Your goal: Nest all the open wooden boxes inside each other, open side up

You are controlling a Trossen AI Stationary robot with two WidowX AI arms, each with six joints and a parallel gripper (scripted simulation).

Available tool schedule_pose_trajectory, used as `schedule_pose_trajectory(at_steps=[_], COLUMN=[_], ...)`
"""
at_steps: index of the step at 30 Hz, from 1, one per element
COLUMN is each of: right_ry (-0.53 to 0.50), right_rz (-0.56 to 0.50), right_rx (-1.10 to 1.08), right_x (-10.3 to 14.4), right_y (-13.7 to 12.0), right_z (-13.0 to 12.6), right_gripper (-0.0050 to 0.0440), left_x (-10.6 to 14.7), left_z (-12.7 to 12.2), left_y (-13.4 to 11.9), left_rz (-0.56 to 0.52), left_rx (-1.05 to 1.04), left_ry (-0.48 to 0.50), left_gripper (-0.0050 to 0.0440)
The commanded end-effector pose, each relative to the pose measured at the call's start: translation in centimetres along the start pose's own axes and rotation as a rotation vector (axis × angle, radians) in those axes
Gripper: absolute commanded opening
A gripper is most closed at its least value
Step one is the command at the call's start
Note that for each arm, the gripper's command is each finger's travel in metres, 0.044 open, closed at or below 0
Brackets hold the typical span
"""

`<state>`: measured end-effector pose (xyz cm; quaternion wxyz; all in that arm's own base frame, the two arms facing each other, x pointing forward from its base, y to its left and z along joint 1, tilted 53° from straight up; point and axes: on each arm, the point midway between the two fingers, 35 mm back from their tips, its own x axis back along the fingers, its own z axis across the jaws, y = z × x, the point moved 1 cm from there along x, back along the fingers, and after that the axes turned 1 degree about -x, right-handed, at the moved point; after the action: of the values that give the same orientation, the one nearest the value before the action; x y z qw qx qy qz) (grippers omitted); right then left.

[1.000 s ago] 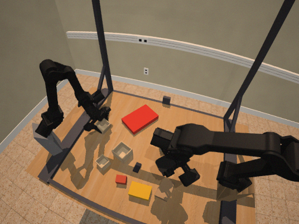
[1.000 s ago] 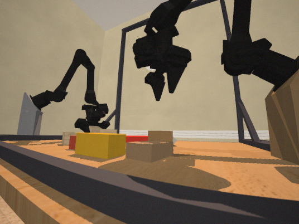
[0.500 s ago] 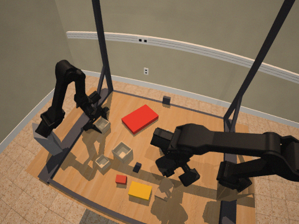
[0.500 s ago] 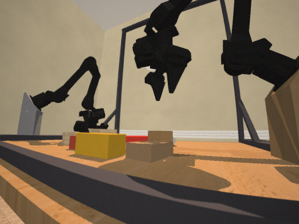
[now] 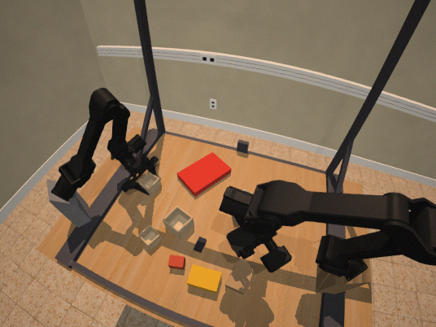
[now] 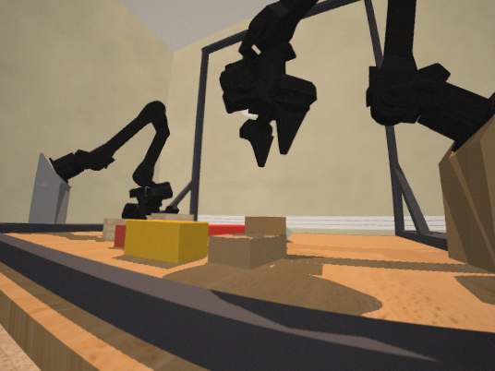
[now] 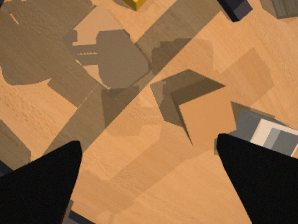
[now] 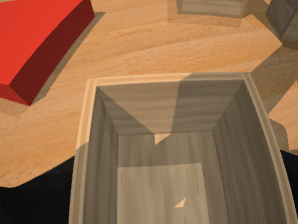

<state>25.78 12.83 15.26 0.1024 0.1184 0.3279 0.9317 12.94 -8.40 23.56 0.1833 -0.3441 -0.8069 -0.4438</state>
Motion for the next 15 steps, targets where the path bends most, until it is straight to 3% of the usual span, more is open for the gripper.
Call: schedule_pose_trajectory(at_steps=[1,2,4,12,15], right_ry=[0.000,0.000,0.000,0.000,0.000], right_rz=[-0.007,-0.007,-0.007,-0.007,-0.007], right_rx=[0.000,0.000,0.000,0.000,0.000], right_x=[-0.03,-0.03,-0.03,-0.03,-0.03], right_y=[0.10,0.10,0.10,0.10,0.10], right_z=[-0.06,-0.06,-0.06,-0.06,-0.06], right_gripper=[0.0192,0.0216,0.0216,0.0400,0.0400], left_x=[0.35,0.35,0.35,0.35,0.35], left_z=[-0.07,-0.07,-0.07,-0.07,-0.07], left_y=[0.13,0.13,0.13,0.13,0.13], left_rz=[-0.008,-0.008,-0.008,-0.008,-0.008], left_rx=[0.000,0.000,0.000,0.000,0.000], left_ry=[-0.013,-0.013,-0.013,-0.013,-0.013], left_gripper=[0.0400,0.0400,0.0400,0.0400,0.0400])
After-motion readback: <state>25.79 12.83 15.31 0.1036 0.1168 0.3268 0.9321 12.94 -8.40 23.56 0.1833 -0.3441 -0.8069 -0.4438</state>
